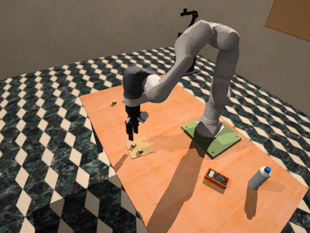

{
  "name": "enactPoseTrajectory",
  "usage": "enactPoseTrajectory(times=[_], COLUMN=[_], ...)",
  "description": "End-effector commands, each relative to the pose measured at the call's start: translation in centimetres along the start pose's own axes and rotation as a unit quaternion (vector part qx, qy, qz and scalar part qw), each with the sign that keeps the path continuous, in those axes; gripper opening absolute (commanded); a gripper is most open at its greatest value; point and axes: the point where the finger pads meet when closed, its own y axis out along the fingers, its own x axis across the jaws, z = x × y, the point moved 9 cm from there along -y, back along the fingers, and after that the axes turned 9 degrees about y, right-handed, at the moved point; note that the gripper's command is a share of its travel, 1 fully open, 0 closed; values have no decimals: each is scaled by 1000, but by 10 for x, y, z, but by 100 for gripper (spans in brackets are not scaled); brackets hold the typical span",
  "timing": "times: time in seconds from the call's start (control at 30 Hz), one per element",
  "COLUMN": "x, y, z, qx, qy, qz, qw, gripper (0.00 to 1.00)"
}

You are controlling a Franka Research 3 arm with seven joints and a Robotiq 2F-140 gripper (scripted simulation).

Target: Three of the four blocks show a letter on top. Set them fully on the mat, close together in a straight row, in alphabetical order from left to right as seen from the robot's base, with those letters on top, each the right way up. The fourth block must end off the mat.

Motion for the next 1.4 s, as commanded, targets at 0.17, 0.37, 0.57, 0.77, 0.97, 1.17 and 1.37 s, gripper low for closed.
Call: enactPoseTrajectory(times=[0.17, 0.37, 0.57, 0.77, 0.97, 1.17, 1.37], x=[0, 0, 0, 0, 0, 0, 1], y=[0, 0, 0, 2, 7, 12, 21], z=[0, 0, 0, 0, 0, 0, -1], qx=[0, 0, 0, 0, 0, 0, 0], qy=[6, 6, 6, 6, 6, 6, 6], qz=[1, 1, 1, 1, 2, 2, 2], qw=[1000, 1000, 1000, 1000, 1000, 1000, 1000], gripper=[43, 43, 43, 43, 43, 43, 43])
